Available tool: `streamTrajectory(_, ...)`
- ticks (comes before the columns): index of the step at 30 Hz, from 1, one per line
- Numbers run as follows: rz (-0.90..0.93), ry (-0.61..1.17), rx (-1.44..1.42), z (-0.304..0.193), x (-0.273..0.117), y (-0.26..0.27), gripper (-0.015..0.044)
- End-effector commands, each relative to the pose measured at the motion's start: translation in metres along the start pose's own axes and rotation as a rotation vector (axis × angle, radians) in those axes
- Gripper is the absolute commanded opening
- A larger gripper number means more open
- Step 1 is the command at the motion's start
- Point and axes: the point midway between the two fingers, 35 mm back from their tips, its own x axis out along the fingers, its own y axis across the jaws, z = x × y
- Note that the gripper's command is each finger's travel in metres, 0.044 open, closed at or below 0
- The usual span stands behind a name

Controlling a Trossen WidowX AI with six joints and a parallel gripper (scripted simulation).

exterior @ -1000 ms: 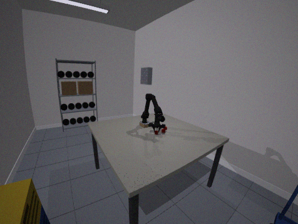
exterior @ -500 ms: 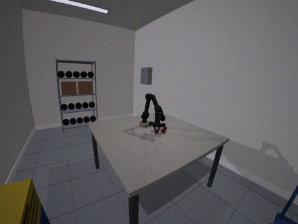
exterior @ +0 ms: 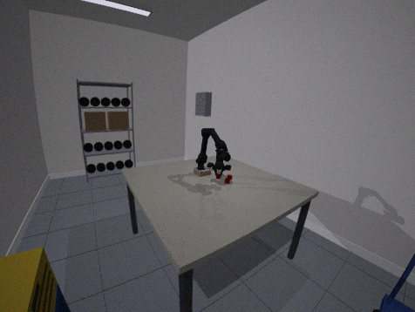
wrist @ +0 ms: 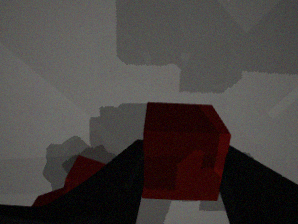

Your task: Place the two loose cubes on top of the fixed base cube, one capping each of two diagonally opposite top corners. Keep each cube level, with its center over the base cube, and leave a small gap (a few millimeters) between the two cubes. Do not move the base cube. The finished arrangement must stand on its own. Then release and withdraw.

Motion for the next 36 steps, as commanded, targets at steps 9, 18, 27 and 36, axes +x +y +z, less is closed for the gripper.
streamTrajectory(9,0.007,-0.012,-0.002,-0.003,-0.041,-0.003,0.0105)
streamTrajectory(18,0.01,-0.01,-0.143,-0.008,-0.046,0.001,0.0105)
streamTrajectory(27,0.018,-0.008,-0.508,-0.02,-0.044,0.012,0.0105)
streamTrajectory(36,0.021,-0.01,-0.875,-0.032,-0.042,0.022,0.0105)
